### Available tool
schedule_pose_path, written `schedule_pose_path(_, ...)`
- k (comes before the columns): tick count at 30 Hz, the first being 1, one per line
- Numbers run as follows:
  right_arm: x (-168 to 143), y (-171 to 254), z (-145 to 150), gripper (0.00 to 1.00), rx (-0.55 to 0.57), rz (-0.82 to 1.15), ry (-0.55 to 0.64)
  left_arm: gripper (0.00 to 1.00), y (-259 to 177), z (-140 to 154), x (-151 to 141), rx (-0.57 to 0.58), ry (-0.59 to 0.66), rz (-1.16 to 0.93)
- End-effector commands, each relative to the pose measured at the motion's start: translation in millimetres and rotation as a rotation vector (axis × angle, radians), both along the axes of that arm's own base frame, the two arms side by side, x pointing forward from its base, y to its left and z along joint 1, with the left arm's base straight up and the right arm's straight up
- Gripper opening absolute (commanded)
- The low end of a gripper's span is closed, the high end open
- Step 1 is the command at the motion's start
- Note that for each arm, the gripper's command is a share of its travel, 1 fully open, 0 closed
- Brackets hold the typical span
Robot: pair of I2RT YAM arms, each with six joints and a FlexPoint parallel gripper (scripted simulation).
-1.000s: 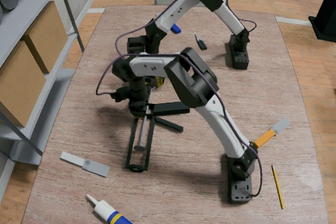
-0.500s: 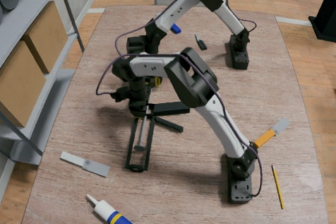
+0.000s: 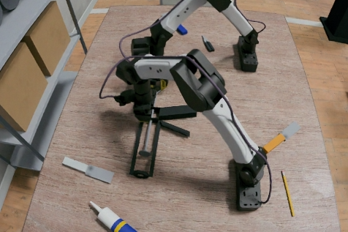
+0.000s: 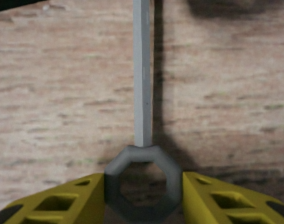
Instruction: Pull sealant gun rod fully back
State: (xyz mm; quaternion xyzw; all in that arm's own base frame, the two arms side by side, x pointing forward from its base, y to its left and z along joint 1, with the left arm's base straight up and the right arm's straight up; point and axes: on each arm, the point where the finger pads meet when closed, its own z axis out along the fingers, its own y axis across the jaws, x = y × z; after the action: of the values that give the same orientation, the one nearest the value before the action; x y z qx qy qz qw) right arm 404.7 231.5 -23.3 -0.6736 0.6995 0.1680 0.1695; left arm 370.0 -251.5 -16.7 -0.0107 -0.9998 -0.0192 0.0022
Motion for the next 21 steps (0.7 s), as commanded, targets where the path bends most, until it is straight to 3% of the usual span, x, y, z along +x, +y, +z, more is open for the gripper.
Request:
schedule_pose_path(1,-2,-4,-9,0.27,-0.014,-0.005,0.009,0.47,1,-6,0,0.017,0.001,0.007)
schedule_pose_path(21,-3,-46,-5,0.27,-0.13,-0.051,0.017,0.47,35,-8,-2,0.165,0.039,0.042)
